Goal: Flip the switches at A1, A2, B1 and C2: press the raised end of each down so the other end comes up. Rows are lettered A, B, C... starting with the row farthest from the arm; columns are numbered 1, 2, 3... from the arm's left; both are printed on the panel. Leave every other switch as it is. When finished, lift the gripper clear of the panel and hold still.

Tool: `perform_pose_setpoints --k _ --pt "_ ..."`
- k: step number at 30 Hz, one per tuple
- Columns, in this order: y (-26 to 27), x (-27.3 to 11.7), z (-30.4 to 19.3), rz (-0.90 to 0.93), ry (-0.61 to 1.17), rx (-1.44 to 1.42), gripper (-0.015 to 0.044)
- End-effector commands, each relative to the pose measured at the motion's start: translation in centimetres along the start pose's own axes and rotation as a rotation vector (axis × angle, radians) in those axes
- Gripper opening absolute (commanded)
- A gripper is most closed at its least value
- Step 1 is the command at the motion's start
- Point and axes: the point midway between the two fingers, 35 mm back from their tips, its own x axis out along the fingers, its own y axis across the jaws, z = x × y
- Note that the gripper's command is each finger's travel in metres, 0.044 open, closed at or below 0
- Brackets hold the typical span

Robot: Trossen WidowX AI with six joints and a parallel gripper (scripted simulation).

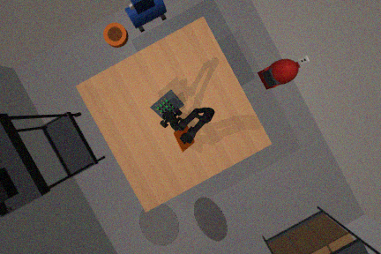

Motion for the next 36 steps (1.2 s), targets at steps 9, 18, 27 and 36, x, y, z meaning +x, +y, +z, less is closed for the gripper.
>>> perform_pose_setpoints --k 9,18,27,36 --pt "0.0 0.2 0.0 0.002 0.000 -0.004 0.0000" --pt "0.0 0.3 0.0 0.002 0.000 -0.004 0.0000" --pt "0.3 -0.6 0.2 0.010 0.007 0.002 0.0000" --pt "0.1 -6.2 0.4 0.006 0.026 -0.003 0.0000"
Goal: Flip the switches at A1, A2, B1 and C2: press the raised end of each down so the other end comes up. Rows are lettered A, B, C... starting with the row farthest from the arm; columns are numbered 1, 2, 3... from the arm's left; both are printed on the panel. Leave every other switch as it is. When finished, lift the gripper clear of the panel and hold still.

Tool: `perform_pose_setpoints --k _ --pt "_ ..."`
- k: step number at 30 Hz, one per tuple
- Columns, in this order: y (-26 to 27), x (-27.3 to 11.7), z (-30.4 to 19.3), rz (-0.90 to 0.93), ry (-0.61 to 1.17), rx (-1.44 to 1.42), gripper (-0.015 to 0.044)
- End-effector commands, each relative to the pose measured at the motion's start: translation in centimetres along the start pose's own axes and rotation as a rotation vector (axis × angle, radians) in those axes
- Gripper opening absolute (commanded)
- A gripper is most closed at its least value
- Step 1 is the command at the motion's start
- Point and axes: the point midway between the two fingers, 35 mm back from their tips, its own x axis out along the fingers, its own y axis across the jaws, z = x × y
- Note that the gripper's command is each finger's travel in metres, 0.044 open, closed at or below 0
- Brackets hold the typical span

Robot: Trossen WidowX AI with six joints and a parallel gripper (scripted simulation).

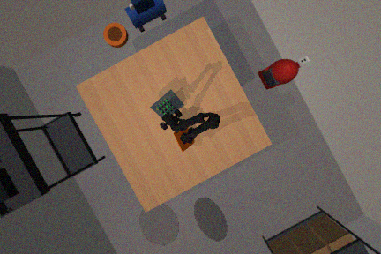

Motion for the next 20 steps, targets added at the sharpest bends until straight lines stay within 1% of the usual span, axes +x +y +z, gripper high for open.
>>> perform_pose_setpoints --k 1,10,15,20 --pt "-0.6 -3.6 0.0 -0.019 -0.001 0.008 0.0000" --pt "-0.6 -3.6 0.2 -0.019 -0.001 0.008 0.0000" --pt "-2.0 -4.3 4.8 -0.019 -0.002 0.009 0.0000" --pt "-2.1 -4.3 5.0 -0.019 -0.002 0.009 0.0000"
